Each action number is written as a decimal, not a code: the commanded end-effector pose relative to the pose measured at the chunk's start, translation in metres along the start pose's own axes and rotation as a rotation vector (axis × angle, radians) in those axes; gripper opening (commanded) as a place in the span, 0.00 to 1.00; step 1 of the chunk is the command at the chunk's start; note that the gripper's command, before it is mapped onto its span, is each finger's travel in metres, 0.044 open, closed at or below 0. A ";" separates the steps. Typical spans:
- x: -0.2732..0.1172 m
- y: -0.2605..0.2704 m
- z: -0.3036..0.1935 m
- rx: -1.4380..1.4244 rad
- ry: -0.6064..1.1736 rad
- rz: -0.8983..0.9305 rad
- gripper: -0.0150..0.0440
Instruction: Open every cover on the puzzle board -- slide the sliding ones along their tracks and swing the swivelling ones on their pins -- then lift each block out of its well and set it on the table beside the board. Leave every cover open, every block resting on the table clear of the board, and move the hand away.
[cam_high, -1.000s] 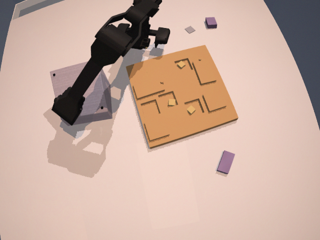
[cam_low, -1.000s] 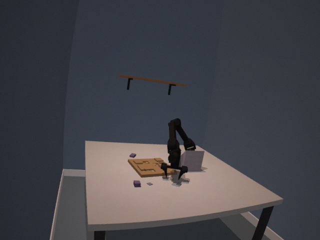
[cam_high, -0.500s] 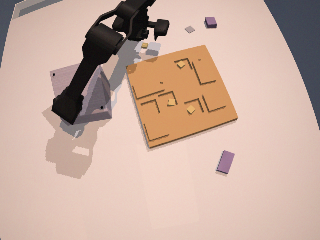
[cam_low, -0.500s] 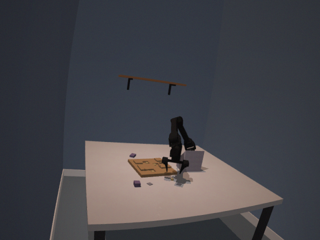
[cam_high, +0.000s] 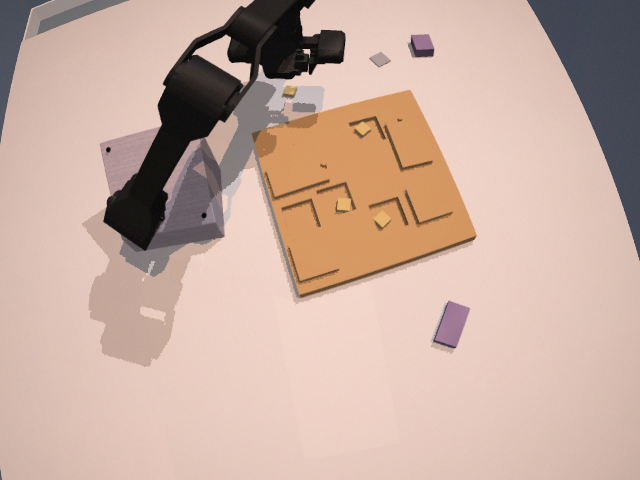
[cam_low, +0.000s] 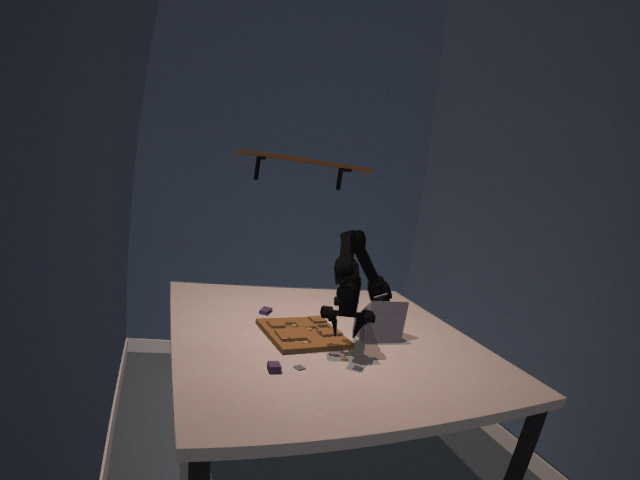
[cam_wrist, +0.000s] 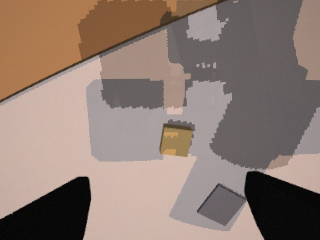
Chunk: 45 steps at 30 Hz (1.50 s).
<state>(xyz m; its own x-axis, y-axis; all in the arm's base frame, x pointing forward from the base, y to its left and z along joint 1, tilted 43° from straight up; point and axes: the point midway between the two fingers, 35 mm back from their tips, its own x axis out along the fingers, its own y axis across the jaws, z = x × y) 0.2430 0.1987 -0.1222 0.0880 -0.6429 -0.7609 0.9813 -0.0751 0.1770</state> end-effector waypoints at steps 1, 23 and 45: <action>-0.004 0.019 0.020 -0.143 0.003 0.000 0.60; -0.007 0.089 0.127 -0.994 0.004 0.008 0.25; -0.002 0.102 0.197 -2.541 -0.016 -0.021 0.25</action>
<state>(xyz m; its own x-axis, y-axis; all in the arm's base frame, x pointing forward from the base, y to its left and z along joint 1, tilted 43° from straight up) 0.3130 0.0755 -0.0013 0.0888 -0.6374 -0.7654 -0.0855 0.7607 -0.6434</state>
